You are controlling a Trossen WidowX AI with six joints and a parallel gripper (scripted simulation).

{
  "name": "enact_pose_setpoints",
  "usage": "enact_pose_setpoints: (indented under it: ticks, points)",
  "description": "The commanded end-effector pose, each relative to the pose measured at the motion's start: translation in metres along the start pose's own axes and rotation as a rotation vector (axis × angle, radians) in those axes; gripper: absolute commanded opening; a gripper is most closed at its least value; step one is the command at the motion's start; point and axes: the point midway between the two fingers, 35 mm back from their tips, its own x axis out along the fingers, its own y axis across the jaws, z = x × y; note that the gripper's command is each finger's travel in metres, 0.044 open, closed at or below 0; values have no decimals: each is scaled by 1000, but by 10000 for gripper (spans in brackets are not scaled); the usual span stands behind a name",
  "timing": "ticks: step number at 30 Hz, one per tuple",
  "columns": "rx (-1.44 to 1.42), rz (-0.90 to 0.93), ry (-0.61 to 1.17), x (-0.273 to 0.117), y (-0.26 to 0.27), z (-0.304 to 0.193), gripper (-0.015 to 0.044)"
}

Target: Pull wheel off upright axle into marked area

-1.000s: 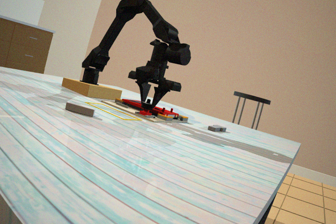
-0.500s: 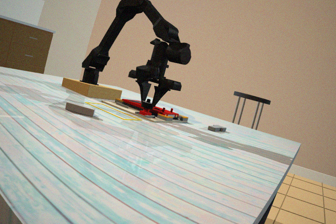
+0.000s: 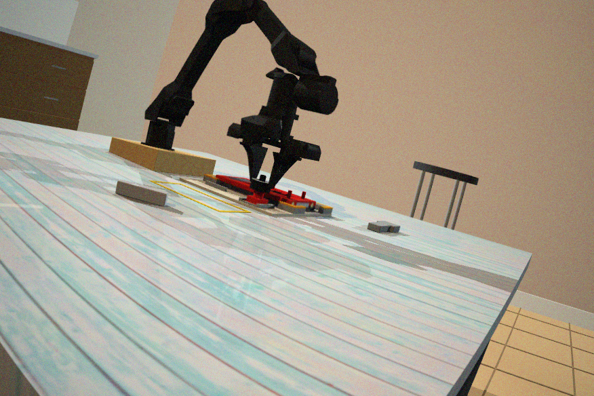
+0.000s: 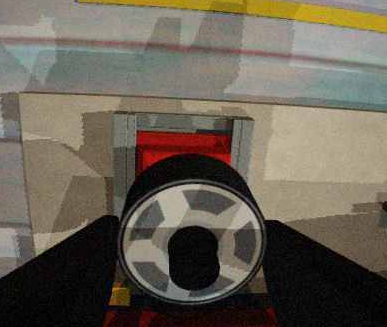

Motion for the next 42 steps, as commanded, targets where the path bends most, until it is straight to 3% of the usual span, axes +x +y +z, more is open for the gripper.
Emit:
enact_pose_setpoints:
  ticks: [1,42]
  points:
    - [2,3,-2,-6,0,0,0]
    - [4,4,-4,-19,0,0,0]
